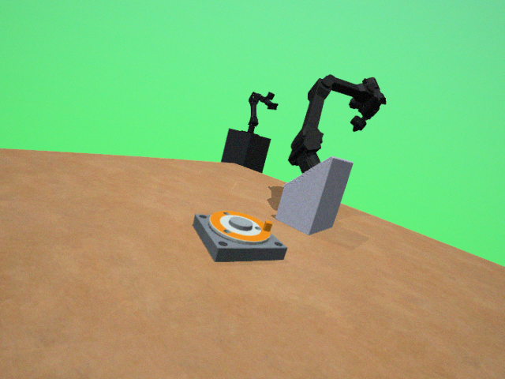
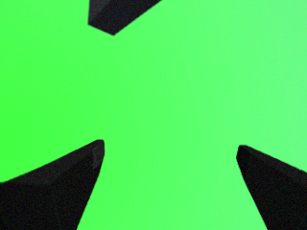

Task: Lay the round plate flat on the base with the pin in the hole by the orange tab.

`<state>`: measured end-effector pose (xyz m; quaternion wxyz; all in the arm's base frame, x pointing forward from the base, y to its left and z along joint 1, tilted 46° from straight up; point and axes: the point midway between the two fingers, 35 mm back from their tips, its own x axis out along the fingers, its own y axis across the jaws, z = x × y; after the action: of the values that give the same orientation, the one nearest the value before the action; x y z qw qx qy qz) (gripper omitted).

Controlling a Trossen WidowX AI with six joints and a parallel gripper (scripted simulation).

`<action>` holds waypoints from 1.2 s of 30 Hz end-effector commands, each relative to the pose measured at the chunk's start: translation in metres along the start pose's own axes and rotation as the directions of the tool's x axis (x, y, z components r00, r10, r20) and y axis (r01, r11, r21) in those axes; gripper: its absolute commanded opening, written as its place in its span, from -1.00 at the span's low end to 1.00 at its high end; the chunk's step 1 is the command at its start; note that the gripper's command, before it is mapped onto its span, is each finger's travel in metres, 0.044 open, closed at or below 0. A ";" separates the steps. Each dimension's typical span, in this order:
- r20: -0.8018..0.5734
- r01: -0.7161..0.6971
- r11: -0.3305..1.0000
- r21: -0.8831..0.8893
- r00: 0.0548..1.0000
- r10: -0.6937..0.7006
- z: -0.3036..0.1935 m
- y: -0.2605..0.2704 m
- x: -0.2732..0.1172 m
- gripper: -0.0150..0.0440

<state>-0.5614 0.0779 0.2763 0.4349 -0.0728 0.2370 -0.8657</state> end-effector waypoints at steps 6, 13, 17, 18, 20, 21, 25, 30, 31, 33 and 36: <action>-0.176 0.208 0.956 0.209 0.969 -0.172 -0.055 -0.022 -0.074 0.33; -0.407 0.482 0.791 0.376 0.853 -0.327 -0.112 -0.027 -0.171 -0.29; -0.518 0.610 0.671 0.422 0.769 -0.373 -0.136 -0.021 -0.220 -0.49; -0.548 0.644 0.631 0.432 0.743 -0.383 -0.143 -0.018 -0.235 -0.49; -0.620 0.723 0.525 0.448 0.675 -0.401 -0.159 -0.008 -0.273 -0.49; -0.646 0.751 0.483 0.451 0.648 -0.405 -0.165 -0.004 -0.287 -0.49; -0.729 0.832 0.327 0.447 0.551 -0.405 -0.182 0.015 -0.336 -0.49; -0.845 0.915 0.048 0.401 0.389 -0.366 -0.205 0.058 -0.413 -0.49; -0.863 0.922 -0.003 0.387 0.361 -0.354 -0.208 0.067 -0.426 -0.49; -0.886 0.928 -0.073 0.365 0.322 -0.335 -0.211 0.080 -0.444 -0.49; -0.936 0.923 -0.248 0.293 0.224 -0.273 -0.218 0.118 -0.488 -0.49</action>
<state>-0.3034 0.4595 0.0874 -0.1975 0.3072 -0.2219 -0.9041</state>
